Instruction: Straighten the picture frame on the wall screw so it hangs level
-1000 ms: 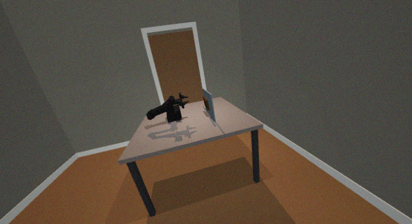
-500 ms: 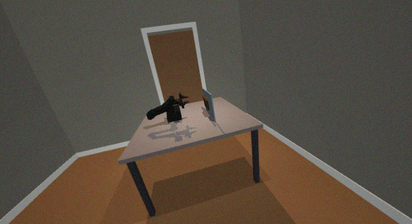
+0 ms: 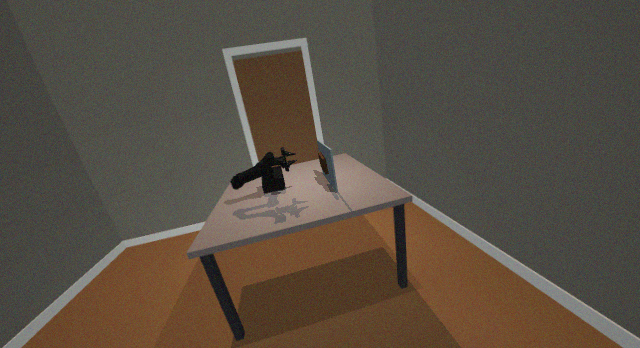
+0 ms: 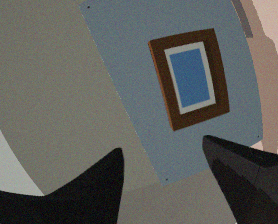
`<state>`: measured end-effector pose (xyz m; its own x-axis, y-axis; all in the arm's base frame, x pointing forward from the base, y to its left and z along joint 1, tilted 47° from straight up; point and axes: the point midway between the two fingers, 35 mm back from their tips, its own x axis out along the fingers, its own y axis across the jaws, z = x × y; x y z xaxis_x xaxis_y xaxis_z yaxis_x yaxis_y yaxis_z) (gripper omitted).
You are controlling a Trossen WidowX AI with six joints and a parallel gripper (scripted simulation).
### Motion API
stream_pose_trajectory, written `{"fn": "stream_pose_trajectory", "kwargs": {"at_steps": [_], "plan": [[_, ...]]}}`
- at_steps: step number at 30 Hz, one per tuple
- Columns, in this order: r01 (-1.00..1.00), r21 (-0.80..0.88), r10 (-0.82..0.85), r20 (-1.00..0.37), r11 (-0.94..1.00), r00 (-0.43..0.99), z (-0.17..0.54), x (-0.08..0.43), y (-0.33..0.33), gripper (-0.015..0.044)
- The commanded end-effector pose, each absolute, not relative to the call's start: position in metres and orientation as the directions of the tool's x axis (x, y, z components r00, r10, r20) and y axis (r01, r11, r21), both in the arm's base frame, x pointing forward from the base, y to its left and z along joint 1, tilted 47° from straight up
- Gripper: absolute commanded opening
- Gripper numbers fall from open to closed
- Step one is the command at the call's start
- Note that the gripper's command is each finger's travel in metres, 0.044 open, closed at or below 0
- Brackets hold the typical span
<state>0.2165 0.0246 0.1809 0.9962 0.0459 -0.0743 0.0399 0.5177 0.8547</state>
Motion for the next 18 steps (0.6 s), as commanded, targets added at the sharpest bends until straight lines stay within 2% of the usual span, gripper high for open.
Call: {"fn": "stream_pose_trajectory", "kwargs": {"at_steps": [1,12,18], "plan": [[0.042,0.857,0.042,-0.073,0.513,0.996,0.181,0.216,0.024,0.0260],[0.040,0.854,0.046,-0.074,0.519,0.996,0.181,0.217,0.025,0.0260],[0.036,0.831,0.045,-0.073,0.556,0.996,0.179,0.243,0.022,0.0260]]}}
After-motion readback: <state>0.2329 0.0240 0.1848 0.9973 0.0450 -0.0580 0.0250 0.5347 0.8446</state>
